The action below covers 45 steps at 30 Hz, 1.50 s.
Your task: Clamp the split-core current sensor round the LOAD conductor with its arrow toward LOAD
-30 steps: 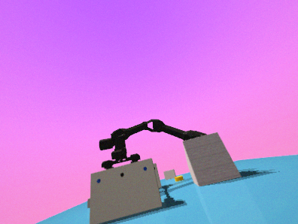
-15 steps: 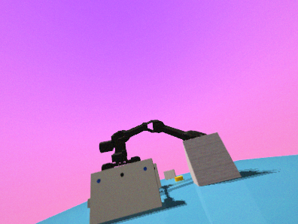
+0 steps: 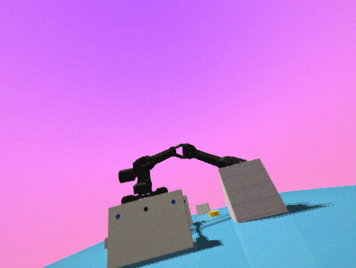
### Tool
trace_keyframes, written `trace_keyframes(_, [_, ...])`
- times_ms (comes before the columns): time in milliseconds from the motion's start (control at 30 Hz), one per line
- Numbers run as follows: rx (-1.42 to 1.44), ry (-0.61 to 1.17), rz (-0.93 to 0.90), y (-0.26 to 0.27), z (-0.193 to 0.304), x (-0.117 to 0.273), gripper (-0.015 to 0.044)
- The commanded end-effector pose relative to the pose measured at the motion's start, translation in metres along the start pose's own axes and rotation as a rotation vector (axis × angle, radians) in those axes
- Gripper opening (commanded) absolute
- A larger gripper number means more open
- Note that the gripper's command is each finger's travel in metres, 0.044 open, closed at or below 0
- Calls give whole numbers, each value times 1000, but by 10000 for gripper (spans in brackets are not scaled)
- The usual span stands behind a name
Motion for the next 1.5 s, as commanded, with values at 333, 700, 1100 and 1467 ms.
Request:
trace_keyframes(333, [4, -23, 105, 8, 1, 2, 24])
trace_keyframes(700, [9, -40, 212, 19, 2, 2, 0])
trace_keyframes(1100, [9, -40, 212, 19, 2, 2, 131])
trace_keyframes(1467, [9, -39, 207, 19, 1, 2, 420])
Point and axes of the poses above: the point midway between the two fingers, 35 mm back from their tips, its own x axis back along the fingers, its own y axis across the jaws, z = x × y, the point moved 9 cm from there along x, back along the fingers, and after that the axes turned 10 degrees about -x, right-handed, at the moved point
